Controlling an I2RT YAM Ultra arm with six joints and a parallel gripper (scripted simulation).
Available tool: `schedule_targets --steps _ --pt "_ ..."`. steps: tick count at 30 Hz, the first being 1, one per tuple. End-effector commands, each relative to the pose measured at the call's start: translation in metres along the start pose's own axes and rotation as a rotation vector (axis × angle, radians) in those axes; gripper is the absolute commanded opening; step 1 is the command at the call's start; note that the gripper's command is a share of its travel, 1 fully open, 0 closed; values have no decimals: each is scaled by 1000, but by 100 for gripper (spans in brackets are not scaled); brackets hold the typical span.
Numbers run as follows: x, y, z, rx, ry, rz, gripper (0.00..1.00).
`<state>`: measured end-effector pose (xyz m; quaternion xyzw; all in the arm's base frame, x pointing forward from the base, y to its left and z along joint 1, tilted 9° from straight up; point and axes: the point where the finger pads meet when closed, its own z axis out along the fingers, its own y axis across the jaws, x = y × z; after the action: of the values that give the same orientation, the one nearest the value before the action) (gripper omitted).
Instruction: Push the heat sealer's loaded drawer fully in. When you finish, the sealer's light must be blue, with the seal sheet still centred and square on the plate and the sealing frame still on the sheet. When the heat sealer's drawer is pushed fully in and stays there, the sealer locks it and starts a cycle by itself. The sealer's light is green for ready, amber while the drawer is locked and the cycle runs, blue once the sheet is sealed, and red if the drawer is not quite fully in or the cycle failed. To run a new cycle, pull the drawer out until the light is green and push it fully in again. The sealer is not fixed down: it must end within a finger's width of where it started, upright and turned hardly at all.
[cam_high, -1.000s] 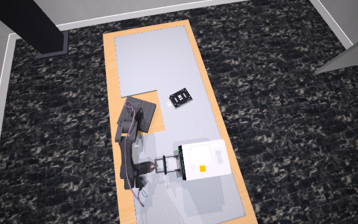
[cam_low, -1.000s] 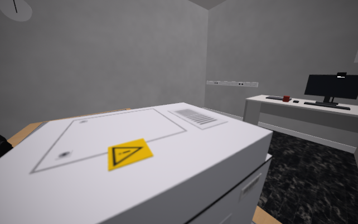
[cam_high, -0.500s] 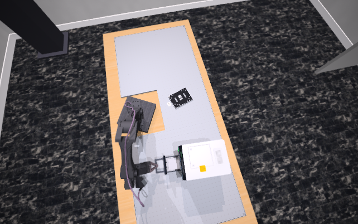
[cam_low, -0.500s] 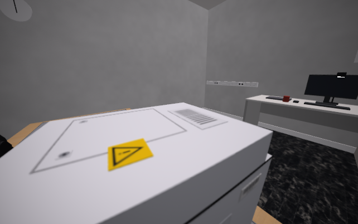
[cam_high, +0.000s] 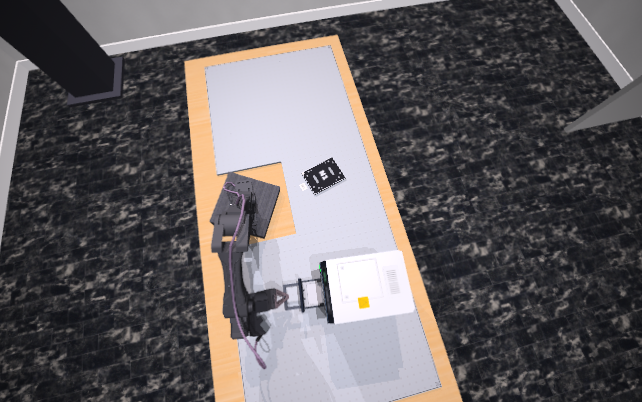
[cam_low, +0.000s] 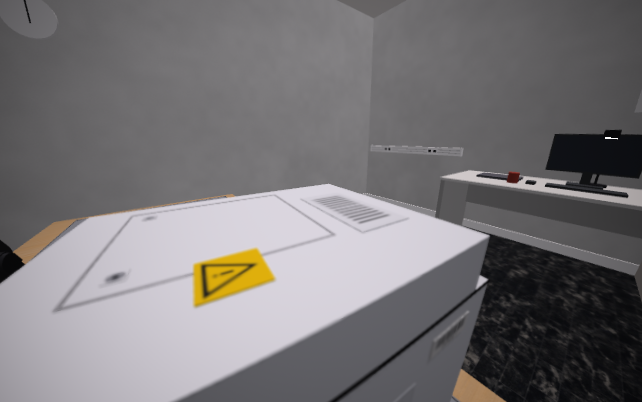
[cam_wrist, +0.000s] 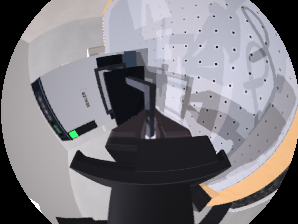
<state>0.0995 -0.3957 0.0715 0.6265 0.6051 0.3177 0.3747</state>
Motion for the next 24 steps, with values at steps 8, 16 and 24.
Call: schedule_targets --steps 8,16,24 --pt "1 20 13 -5 -13 -18 0" --pt "1 26 20 -1 -13 -18 0" --pt "1 34 31 5 -14 -18 0"
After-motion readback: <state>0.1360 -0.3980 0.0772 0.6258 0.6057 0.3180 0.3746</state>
